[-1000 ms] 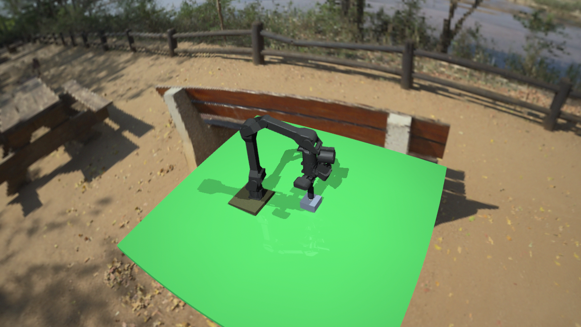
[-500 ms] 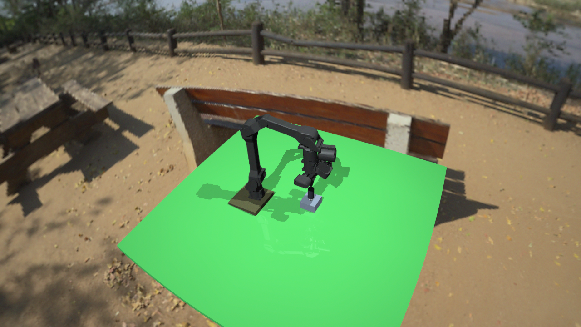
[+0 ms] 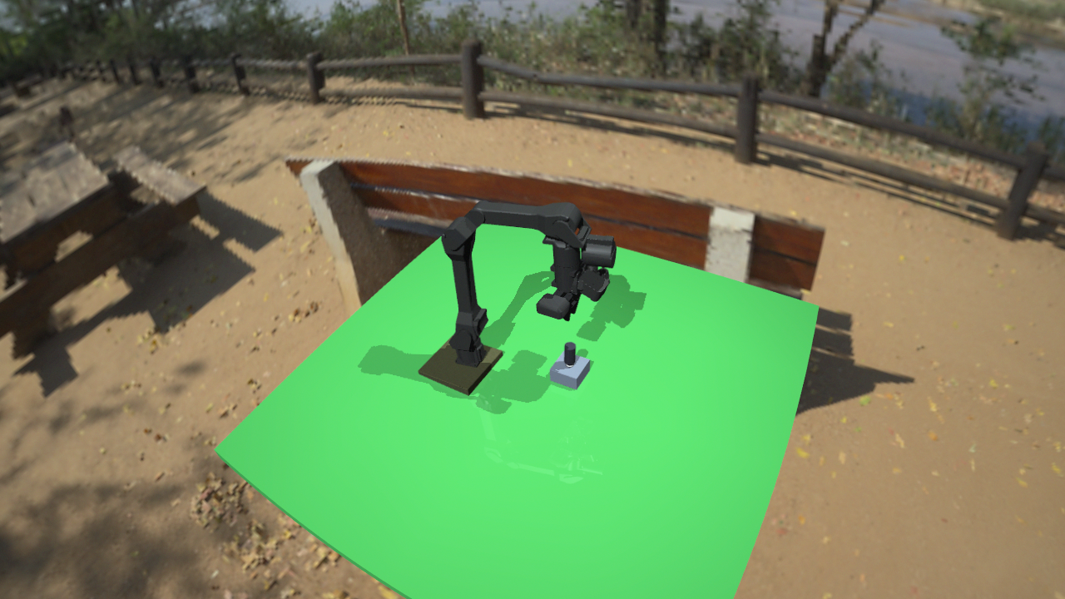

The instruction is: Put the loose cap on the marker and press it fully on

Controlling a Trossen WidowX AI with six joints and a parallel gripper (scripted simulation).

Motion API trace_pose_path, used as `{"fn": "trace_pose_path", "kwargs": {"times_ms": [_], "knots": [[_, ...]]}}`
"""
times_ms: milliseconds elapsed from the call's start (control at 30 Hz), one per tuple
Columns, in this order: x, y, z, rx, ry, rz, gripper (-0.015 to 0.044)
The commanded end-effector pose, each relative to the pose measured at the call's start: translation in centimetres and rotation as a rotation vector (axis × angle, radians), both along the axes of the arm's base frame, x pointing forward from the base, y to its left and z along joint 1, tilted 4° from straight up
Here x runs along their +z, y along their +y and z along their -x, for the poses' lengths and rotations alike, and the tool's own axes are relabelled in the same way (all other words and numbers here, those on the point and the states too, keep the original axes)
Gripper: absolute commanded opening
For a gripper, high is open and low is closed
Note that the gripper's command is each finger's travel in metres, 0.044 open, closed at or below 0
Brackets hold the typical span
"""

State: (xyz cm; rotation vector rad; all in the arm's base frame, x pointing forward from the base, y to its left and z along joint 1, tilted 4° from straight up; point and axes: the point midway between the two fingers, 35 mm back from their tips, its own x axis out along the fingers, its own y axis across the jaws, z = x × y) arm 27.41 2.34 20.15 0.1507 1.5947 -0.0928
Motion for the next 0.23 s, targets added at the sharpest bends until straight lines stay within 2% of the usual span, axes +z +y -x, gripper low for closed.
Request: {"fn": "trace_pose_path", "kwargs": {"times_ms": [0,200], "knots": [[0.08,-0.02,0.03,0.006,0.002,0.001,0.021],[0.08,-0.02,0.03,0.006,0.002,0.001,0.0367]]}}
